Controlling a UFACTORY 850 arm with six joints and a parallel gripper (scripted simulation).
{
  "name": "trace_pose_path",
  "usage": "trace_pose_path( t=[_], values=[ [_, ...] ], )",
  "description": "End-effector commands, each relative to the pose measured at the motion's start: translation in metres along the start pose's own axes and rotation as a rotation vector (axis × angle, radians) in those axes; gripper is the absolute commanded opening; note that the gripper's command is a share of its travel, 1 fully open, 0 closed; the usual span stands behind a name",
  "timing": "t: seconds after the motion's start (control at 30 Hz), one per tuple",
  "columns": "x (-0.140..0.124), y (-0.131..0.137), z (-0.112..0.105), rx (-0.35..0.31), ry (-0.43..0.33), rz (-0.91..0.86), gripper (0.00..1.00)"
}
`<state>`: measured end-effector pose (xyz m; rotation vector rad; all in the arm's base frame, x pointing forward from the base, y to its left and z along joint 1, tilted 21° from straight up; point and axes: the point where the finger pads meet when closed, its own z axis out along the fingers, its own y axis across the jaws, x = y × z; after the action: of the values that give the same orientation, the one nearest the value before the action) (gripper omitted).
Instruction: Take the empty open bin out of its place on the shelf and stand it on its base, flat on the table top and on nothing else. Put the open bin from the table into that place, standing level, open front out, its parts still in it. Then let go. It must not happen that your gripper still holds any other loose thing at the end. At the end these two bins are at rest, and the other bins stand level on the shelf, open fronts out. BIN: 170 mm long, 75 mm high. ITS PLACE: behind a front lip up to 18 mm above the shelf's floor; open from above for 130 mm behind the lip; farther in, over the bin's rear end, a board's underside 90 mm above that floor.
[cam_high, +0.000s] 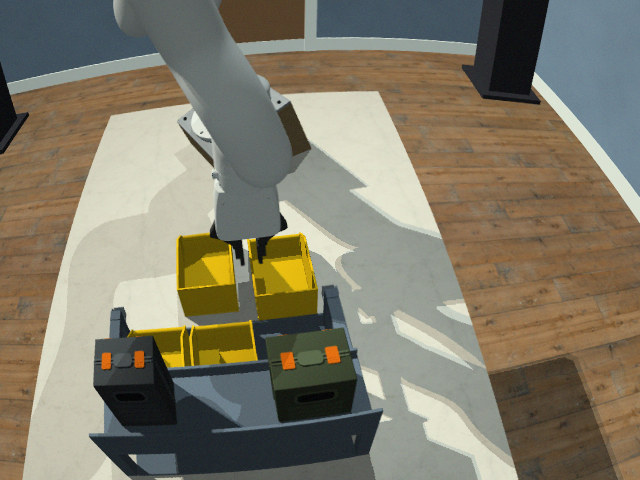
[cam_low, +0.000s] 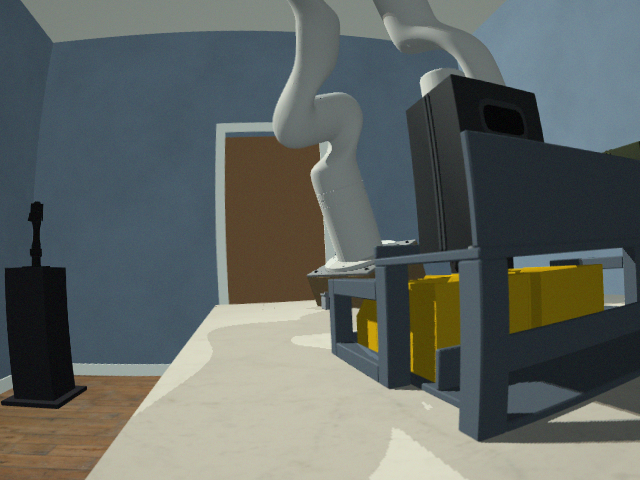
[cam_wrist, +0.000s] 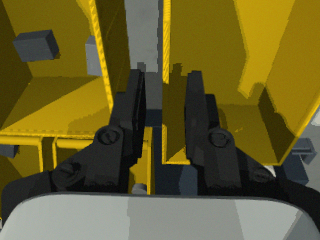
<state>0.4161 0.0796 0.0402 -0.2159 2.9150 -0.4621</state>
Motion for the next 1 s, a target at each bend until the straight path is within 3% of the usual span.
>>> trace_pose_path(
  t=[0.0, 0.97],
  values=[
    [-0.001, 0.000, 0.006, 0.000, -0.002, 0.000, 0.26],
    [-0.001, 0.000, 0.035, 0.000, -0.002, 0.000, 0.26]
  ],
)
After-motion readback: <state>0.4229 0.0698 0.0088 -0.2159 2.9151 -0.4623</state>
